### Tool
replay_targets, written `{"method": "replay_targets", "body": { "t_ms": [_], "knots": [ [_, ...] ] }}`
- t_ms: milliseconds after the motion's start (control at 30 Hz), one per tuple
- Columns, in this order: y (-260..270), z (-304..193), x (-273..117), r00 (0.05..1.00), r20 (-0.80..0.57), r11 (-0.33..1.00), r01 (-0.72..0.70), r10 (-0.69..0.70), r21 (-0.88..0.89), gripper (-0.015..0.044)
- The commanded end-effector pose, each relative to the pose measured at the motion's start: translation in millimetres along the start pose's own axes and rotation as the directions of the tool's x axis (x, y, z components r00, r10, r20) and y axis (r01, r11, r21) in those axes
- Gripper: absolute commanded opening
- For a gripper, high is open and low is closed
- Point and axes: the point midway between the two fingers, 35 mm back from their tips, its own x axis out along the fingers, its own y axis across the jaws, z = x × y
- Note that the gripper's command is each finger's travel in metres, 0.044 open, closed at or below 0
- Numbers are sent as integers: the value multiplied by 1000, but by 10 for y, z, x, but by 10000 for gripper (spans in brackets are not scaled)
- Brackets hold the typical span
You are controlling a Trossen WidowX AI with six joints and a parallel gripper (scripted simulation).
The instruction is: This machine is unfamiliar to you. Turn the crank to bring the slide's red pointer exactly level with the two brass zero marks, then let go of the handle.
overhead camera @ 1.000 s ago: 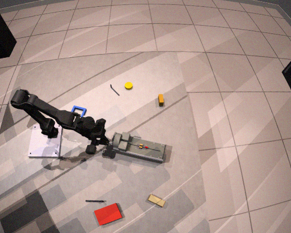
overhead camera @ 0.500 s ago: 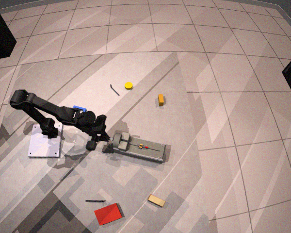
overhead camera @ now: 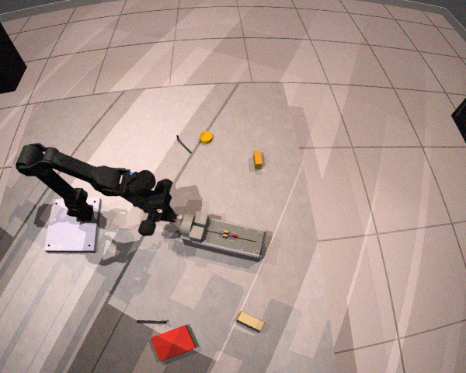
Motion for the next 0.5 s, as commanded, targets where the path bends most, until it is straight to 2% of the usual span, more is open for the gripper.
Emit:
{"method": "replay_targets", "body": {
  "t_ms": [0, 467],
  "knots": [
    [91, -9, 7, 1000, -3, 1000, -25, 25, -5, 0],
    [124, -23, 20, 1000, -3, 1000, -25, 25, -5, 0]
  ]
}}
